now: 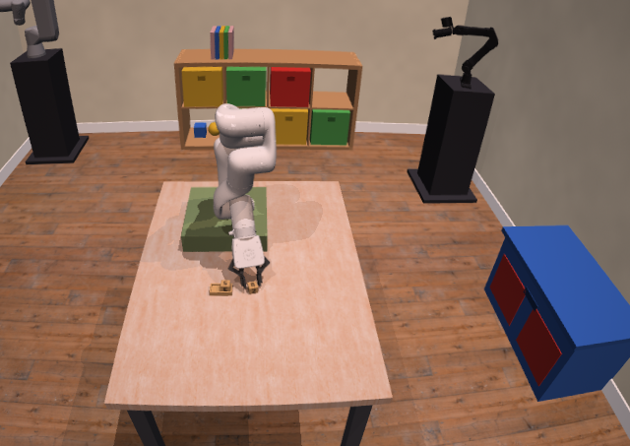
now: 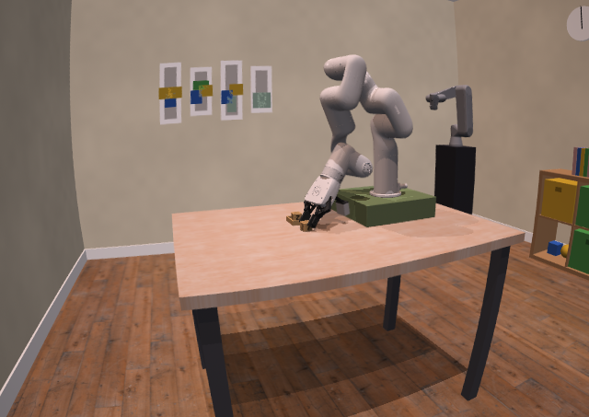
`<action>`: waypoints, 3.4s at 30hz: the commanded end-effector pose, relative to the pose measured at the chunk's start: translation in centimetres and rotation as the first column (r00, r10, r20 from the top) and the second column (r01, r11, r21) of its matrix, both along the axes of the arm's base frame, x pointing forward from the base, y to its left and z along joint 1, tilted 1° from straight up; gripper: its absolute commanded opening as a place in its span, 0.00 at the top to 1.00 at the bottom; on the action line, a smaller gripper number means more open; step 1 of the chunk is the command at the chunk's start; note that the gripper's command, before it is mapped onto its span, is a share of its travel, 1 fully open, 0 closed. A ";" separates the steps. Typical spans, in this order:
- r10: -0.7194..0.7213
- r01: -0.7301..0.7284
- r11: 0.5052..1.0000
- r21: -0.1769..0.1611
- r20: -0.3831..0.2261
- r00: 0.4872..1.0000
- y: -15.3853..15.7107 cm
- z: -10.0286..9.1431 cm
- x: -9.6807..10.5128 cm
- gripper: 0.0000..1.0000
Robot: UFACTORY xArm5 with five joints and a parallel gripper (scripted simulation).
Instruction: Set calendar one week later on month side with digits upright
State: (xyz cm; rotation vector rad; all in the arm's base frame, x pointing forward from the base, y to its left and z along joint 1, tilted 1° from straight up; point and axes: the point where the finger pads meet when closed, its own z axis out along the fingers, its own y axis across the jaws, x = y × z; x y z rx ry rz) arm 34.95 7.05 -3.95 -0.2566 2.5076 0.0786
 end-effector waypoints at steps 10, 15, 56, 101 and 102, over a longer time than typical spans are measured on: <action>0.000 0.000 1.000 0.000 0.002 1.000 0.0 0.0 0.0 0.53; 0.000 0.000 1.000 0.000 0.002 1.000 0.0 0.0 0.0 0.53; 0.000 0.000 1.000 0.000 0.002 1.000 0.0 0.0 0.0 0.73; 0.000 0.000 1.000 0.001 0.003 1.000 0.0 6.7 -0.1 0.73; 0.000 0.000 1.000 0.001 0.003 1.000 0.0 6.7 -0.1 0.73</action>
